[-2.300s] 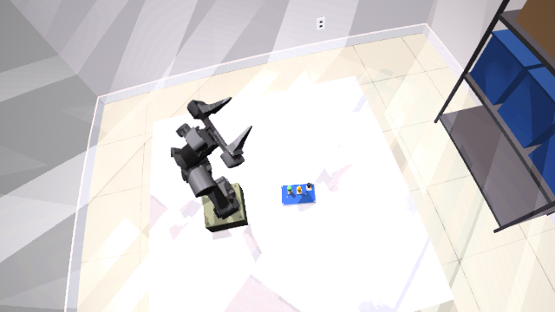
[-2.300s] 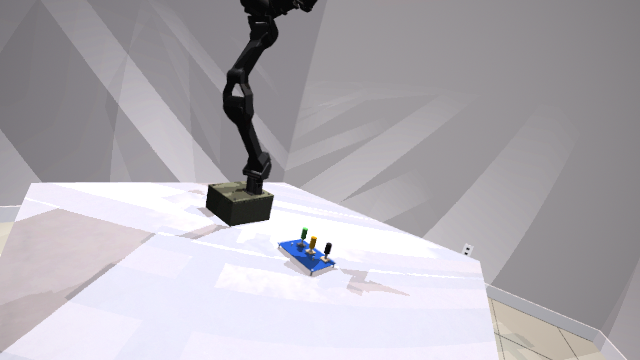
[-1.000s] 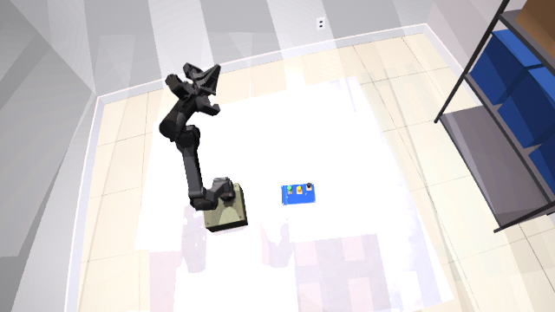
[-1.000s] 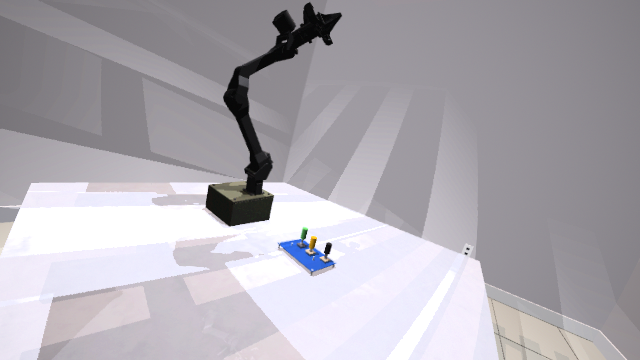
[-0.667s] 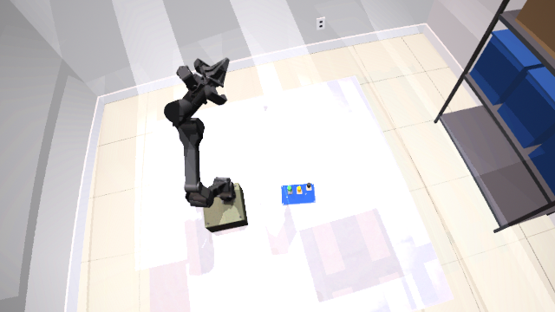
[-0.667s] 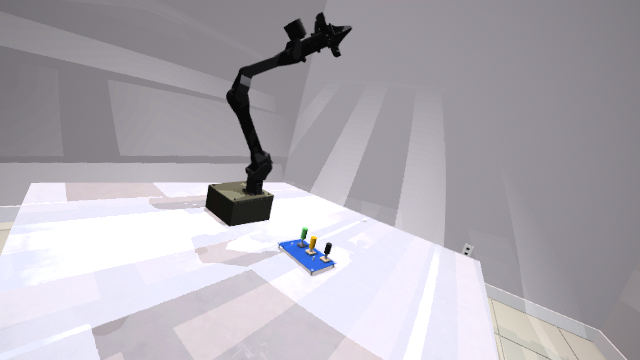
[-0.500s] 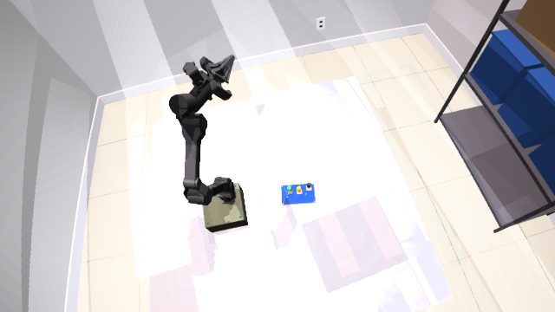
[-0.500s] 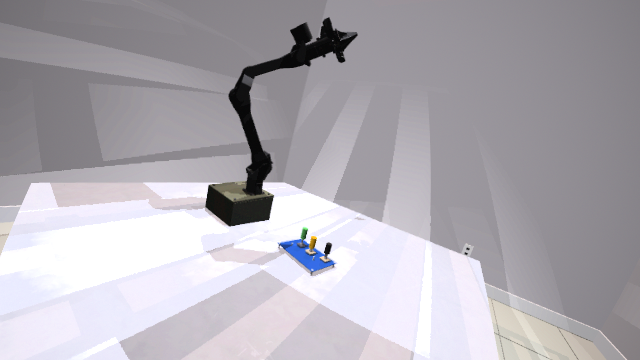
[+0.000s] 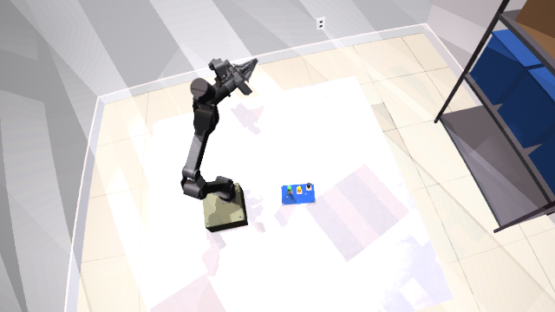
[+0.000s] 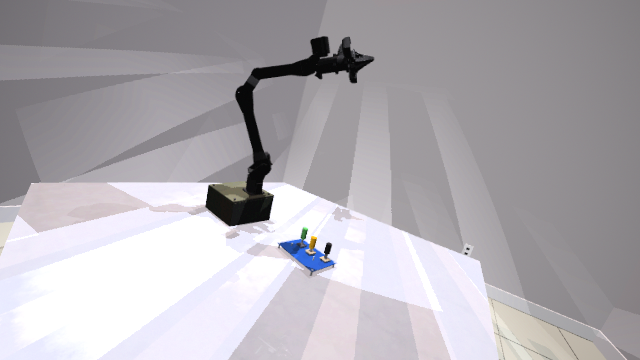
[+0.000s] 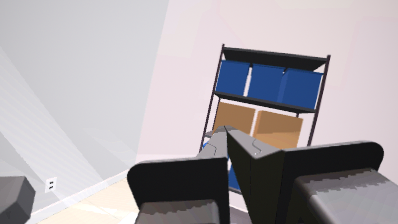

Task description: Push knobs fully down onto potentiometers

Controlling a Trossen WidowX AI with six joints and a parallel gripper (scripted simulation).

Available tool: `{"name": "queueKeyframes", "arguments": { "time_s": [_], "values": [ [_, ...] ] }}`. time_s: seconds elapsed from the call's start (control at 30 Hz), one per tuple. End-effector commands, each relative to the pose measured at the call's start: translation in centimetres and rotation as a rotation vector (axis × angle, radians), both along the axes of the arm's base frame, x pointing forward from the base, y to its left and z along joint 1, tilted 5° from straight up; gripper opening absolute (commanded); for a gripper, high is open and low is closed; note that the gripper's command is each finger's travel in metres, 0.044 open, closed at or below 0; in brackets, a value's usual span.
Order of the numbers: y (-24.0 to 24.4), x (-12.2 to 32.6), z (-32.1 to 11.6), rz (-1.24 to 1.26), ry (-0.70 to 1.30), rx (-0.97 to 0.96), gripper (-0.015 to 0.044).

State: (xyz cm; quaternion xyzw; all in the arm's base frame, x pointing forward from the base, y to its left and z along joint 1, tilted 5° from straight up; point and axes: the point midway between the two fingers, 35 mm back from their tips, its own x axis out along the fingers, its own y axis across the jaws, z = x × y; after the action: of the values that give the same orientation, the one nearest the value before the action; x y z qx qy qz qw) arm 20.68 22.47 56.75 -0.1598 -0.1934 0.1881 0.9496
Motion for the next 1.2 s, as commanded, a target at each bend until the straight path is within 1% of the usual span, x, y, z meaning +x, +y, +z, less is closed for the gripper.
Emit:
{"name": "queueKeyframes", "arguments": {
  "time_s": [0.0, 0.27, 0.57, 0.87, 1.17],
  "values": [
    [1.2, 1.8, -2.3, -0.009, 0.051, -0.050, 0.0000],
    [1.8, 5.4, -7.0, -0.048, 0.167, -0.133, 0.0000],
    [1.3, 9.4, -13.2, -0.098, 0.336, -0.211, 0.0000],
    [-0.6, 12.6, -19.1, -0.157, 0.513, -0.258, 0.0000],
    [-3.5, 14.5, -24.9, -0.217, 0.694, -0.326, 0.0000]
  ]
}}
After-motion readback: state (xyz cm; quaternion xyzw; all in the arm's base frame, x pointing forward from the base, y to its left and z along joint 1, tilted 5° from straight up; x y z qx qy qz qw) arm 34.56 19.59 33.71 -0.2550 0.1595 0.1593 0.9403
